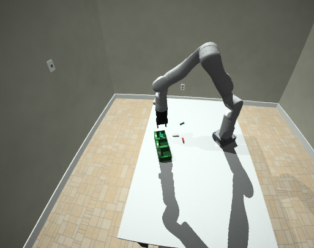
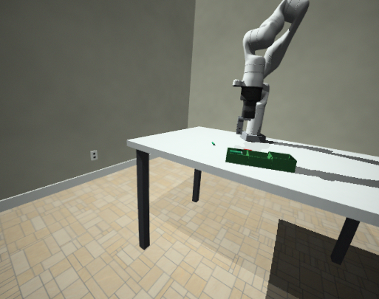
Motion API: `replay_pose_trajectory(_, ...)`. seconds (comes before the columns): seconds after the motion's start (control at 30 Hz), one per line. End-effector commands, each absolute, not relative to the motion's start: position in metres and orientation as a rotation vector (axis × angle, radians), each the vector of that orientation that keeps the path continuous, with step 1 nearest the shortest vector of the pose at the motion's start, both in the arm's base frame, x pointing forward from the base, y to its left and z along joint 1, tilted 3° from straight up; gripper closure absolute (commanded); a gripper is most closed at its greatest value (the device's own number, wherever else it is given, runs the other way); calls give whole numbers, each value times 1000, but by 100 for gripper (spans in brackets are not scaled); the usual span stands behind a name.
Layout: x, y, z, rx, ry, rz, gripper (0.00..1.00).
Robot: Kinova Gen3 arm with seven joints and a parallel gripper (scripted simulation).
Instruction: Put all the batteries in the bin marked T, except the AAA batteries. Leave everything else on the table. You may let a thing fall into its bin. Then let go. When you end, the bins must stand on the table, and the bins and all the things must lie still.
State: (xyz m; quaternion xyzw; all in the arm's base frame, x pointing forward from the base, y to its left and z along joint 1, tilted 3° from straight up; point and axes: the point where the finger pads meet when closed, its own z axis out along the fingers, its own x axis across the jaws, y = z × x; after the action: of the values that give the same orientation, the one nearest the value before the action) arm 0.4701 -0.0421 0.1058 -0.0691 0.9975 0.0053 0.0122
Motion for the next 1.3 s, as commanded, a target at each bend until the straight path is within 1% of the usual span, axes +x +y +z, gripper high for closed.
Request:
replay_pose_trajectory(0.0, 475, -39, 122, -224, 3090, 23, 0)
replay_pose_trajectory(0.7, 472, -40, 196, -224, 3090, 23, 0)
replay_pose_trajectory(1.27, 472, -40, 196, -224, 3091, 23, 0)
